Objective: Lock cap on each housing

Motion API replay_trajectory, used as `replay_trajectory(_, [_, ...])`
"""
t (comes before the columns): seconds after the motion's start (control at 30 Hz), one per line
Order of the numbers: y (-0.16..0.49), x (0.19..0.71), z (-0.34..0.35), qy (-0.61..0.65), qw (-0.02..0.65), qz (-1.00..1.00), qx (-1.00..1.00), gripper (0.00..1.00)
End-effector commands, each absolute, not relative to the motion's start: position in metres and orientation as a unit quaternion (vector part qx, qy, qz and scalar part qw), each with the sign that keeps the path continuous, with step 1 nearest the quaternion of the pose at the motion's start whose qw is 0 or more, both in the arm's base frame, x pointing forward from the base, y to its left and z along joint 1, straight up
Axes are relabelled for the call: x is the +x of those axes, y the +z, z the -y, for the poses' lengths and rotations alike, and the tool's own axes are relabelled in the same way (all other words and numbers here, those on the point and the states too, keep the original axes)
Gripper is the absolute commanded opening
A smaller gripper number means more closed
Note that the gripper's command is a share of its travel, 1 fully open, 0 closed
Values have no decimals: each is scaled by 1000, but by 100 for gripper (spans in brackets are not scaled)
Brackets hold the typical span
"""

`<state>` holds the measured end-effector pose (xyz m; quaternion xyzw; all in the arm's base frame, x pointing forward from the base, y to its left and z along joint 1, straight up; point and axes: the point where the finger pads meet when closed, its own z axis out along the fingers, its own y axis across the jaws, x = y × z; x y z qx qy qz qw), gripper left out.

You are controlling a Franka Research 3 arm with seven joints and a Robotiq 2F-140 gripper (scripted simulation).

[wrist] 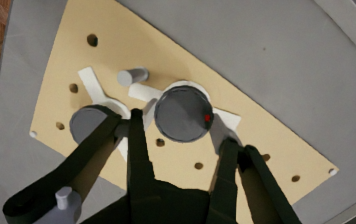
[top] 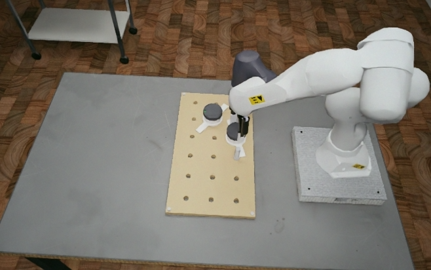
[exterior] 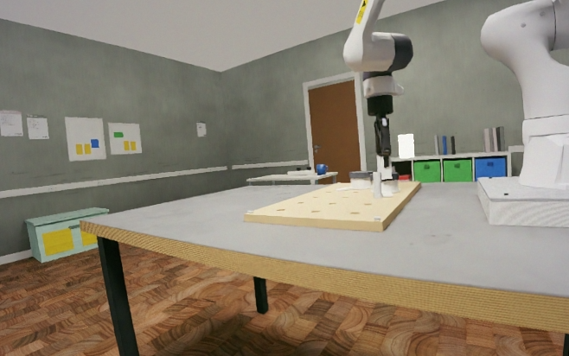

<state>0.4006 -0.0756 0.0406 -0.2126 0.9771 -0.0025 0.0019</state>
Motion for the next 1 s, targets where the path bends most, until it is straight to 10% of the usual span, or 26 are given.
replay_trajectory(0.0, [40, 400, 75, 0, 0, -987, -161, 10])
replay_trajectory(0.97, [40, 400, 74, 0, 0, -999, 34, 10])
